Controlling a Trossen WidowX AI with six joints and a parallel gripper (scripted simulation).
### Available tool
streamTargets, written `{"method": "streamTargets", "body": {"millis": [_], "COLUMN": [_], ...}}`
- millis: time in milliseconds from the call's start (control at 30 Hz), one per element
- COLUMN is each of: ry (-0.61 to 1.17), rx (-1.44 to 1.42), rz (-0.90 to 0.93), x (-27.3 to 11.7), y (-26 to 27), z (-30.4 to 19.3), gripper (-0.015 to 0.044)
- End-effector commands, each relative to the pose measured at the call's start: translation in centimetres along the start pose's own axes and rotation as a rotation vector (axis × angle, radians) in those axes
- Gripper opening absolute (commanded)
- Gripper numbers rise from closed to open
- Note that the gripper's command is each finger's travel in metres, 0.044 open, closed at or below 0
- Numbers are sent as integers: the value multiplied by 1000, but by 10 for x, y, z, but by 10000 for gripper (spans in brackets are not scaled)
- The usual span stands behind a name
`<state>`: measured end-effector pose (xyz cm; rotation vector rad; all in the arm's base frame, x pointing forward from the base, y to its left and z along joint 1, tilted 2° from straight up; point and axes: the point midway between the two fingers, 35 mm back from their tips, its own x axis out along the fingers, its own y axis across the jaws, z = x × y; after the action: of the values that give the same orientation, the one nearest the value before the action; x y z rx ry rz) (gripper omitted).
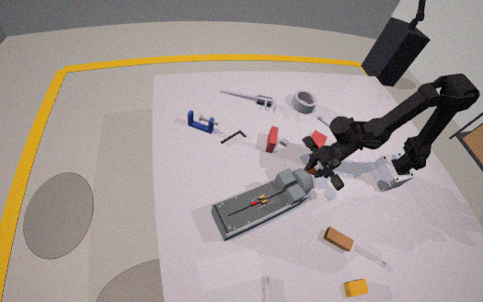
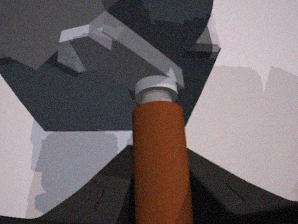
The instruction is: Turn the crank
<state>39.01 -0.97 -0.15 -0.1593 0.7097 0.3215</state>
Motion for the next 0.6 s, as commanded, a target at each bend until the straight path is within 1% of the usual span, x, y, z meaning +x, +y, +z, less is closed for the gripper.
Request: {"method": "streamTargets", "body": {"millis": [0,567], "ry": [13,13], "rx": [3,3], "rz": [8,8], "x": [5,6], "y": [7,14], "z": [-4,-7], "gripper": [0,0]}}
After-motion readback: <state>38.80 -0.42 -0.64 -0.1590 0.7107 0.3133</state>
